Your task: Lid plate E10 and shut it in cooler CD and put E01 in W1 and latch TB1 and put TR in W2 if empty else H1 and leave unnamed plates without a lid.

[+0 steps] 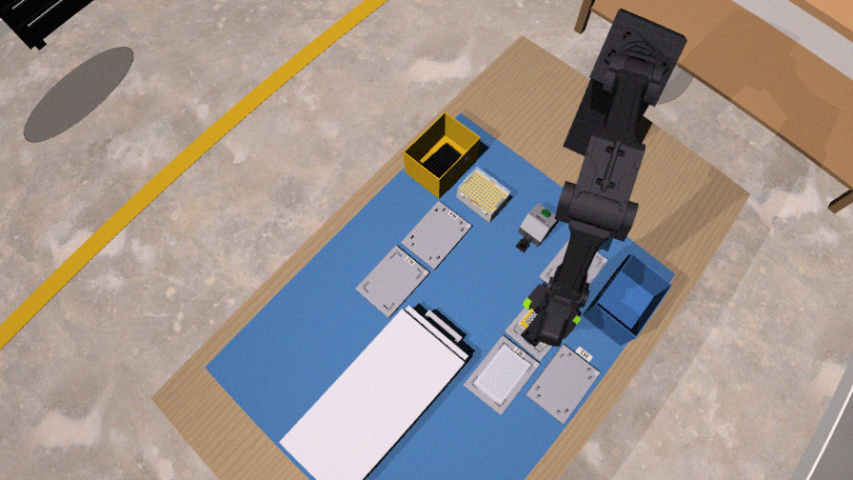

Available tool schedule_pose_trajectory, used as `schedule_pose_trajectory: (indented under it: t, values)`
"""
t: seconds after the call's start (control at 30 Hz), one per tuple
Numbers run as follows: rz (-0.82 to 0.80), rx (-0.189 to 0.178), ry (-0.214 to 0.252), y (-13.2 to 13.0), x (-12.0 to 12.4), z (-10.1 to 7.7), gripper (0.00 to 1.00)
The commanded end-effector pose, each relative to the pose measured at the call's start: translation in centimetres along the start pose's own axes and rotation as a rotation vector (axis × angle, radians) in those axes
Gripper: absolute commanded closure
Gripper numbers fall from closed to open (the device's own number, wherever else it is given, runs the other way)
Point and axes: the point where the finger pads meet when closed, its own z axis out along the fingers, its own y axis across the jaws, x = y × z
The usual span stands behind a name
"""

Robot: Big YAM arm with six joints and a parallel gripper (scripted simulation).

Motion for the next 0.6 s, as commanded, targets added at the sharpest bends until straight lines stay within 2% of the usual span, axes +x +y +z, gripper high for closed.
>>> schedule_pose_trajectory:
  t: [0.0, 0.57]
  values:
    - [0.007, -0.013, -0.018, 0.9, -1.1, -1.9, 1.00]
    - [0.007, -0.013, -0.018, 0.9, -1.0, -3.9, 1.00]
